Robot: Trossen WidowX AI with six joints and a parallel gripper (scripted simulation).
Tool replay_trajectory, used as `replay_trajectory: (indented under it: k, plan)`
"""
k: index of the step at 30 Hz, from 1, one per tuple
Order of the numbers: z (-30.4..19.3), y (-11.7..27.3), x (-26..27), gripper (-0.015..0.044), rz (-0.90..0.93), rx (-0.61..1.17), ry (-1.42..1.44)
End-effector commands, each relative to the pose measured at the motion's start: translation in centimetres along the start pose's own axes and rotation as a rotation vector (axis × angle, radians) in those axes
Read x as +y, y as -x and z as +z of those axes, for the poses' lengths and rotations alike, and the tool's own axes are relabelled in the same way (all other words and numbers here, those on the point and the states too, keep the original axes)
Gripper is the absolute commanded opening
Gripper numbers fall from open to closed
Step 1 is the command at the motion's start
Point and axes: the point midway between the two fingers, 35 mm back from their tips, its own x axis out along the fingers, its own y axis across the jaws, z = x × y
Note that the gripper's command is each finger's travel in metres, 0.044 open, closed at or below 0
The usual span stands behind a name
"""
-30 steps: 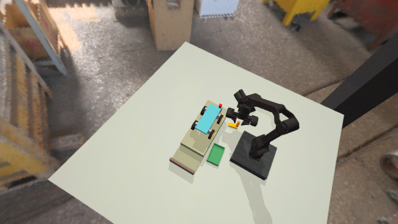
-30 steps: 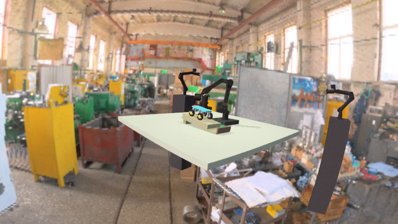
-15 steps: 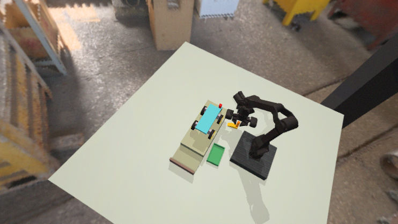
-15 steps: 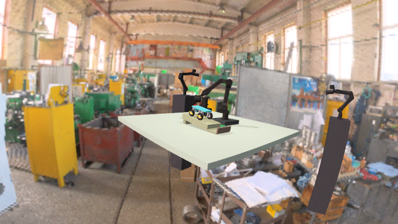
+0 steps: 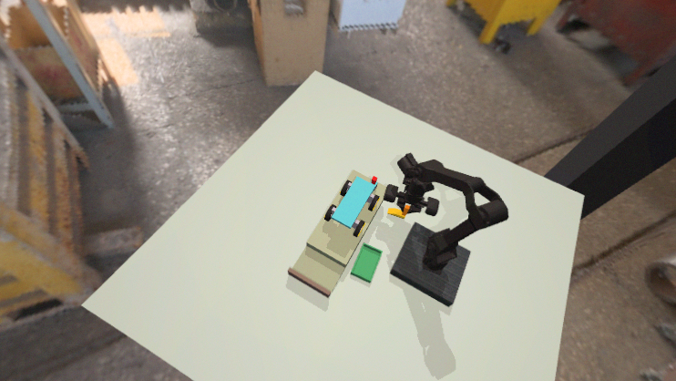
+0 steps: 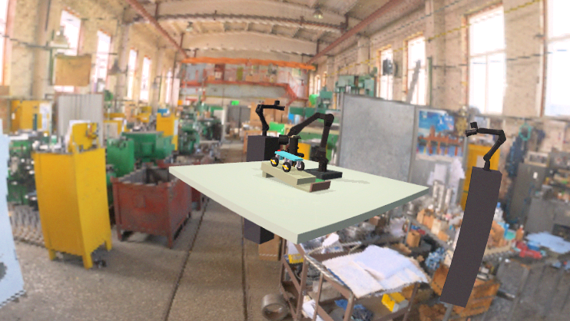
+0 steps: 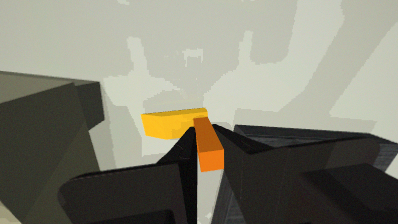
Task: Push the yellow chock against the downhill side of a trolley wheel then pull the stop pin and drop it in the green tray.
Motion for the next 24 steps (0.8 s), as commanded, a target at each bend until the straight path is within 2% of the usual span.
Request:
replay_trajectory:
  k: [1, 24]
  plan:
    - [0.0, 1.6, 0.0, 0.0000, 0.011, -0.007, 0.002]
    - [-0.1, 8.2, -0.2, 0.0000, 0.012, -0.007, 0.002]
